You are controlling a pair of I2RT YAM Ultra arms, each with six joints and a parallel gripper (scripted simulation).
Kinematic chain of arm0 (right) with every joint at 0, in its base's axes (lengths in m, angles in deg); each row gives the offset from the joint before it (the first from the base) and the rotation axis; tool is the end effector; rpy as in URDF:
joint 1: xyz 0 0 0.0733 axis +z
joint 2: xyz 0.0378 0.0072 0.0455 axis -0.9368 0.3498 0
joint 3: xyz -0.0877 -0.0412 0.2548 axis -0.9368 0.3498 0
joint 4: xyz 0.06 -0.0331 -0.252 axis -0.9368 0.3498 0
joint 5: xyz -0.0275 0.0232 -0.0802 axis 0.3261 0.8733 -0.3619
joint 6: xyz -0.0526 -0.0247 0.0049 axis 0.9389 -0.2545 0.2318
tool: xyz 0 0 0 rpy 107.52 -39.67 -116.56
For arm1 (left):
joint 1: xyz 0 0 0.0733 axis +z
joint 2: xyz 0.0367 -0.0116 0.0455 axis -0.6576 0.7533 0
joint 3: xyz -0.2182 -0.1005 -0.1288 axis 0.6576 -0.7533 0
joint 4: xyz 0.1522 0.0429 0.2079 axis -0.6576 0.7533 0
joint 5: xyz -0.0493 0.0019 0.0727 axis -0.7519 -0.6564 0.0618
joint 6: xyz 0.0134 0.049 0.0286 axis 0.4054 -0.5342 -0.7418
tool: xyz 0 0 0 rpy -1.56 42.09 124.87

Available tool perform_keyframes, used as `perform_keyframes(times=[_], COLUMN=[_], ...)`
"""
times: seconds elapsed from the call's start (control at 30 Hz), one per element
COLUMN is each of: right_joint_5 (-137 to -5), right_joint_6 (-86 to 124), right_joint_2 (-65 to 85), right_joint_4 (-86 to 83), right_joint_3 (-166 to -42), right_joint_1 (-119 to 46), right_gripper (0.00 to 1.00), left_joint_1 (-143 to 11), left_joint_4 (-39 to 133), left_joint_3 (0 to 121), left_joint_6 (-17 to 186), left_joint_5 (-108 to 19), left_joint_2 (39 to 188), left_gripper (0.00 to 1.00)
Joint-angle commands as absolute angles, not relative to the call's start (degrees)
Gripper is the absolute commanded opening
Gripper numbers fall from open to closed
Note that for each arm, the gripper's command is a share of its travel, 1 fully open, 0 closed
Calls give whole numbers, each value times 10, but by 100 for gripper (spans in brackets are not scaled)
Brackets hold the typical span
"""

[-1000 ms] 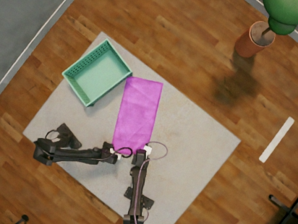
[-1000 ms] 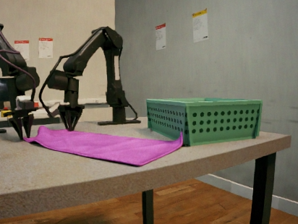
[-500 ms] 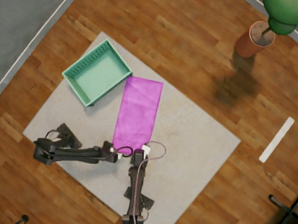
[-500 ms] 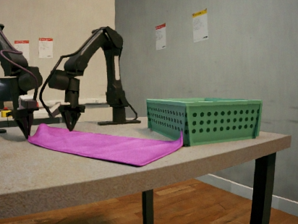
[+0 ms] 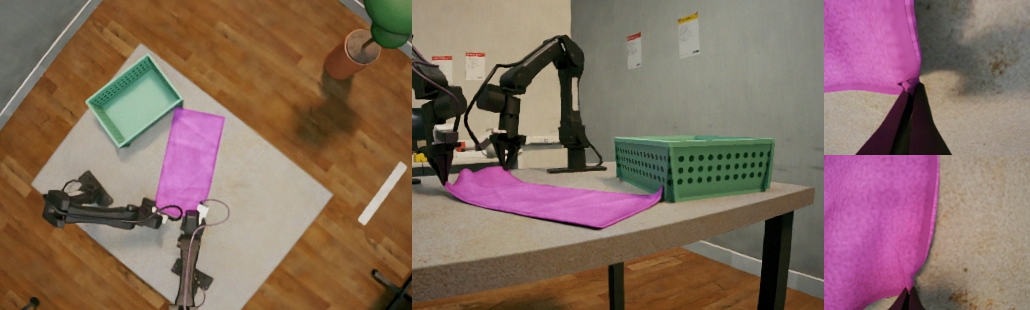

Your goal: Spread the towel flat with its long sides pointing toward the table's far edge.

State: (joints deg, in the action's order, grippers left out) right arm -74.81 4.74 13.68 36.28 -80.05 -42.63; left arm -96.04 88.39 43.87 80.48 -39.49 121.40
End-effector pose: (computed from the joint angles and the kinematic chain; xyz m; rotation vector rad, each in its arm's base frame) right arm 0.2285 0.1175 0.1615 -0.3272 2.9821 0.1016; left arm 0.1658 -0.2311 0.1776 1.4153 2.5959 -0.0624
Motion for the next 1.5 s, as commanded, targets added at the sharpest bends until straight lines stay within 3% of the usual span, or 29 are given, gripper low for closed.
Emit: perform_keyframes(times=[0.0,0.8,1.47], right_joint_5=[-759,-760,-759], right_joint_6=[52,56,104], right_joint_2=[120,104,100], right_joint_4=[385,404,528], right_joint_3=[-821,-828,-988], right_joint_1=[-421,-428,-463], right_gripper=[0,0,0], left_joint_1=[-963,-945,-847], left_joint_4=[913,900,1026], left_joint_3=[443,452,567], left_joint_6=[812,793,719], left_joint_5=[-405,-407,-425], left_joint_2=[1223,1208,1158], left_gripper=[0,0,0])
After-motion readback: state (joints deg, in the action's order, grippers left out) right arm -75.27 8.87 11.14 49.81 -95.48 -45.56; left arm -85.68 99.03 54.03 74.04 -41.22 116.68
